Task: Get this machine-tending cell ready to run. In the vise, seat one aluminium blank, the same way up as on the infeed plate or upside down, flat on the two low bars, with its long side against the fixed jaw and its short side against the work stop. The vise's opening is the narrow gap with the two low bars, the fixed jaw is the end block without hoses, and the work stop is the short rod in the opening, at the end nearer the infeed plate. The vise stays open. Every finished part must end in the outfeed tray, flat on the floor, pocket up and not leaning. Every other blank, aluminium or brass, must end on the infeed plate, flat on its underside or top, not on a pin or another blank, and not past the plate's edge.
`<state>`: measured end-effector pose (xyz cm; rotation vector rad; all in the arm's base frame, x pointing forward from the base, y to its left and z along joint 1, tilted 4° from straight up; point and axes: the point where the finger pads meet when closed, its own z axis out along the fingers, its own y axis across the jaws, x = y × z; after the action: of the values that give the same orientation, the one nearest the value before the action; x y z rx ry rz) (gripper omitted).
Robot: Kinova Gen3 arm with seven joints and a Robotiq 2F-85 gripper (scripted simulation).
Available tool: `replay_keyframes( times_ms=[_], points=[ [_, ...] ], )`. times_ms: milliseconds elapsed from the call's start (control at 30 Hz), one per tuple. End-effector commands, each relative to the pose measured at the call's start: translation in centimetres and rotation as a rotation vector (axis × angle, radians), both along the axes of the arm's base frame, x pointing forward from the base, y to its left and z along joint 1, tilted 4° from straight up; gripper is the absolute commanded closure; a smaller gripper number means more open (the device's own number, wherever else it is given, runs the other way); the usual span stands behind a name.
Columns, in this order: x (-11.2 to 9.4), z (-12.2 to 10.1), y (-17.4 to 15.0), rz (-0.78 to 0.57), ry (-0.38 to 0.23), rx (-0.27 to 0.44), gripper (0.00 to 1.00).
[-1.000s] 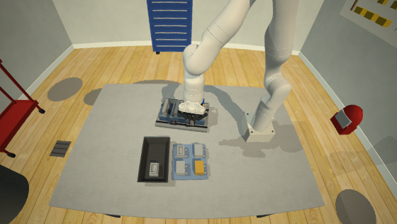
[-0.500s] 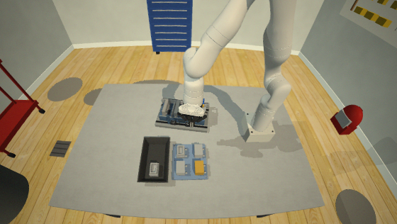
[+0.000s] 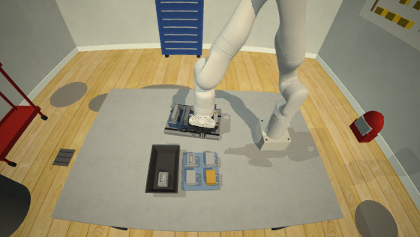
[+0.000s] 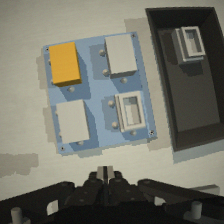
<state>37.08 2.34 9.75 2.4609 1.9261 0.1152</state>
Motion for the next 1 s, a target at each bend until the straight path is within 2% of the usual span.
replay_keyframes(
  times_ms=[0, 533, 967],
  points=[
    [-0.2, -0.9, 0.0, 0.000, 0.011, -0.001, 1.00],
    [-0.1, -2.9, 0.1, 0.000, 0.011, -0.001, 1.00],
    [-0.1, -3.3, 0.2, 0.000, 0.011, -0.001, 1.00]
  ],
)
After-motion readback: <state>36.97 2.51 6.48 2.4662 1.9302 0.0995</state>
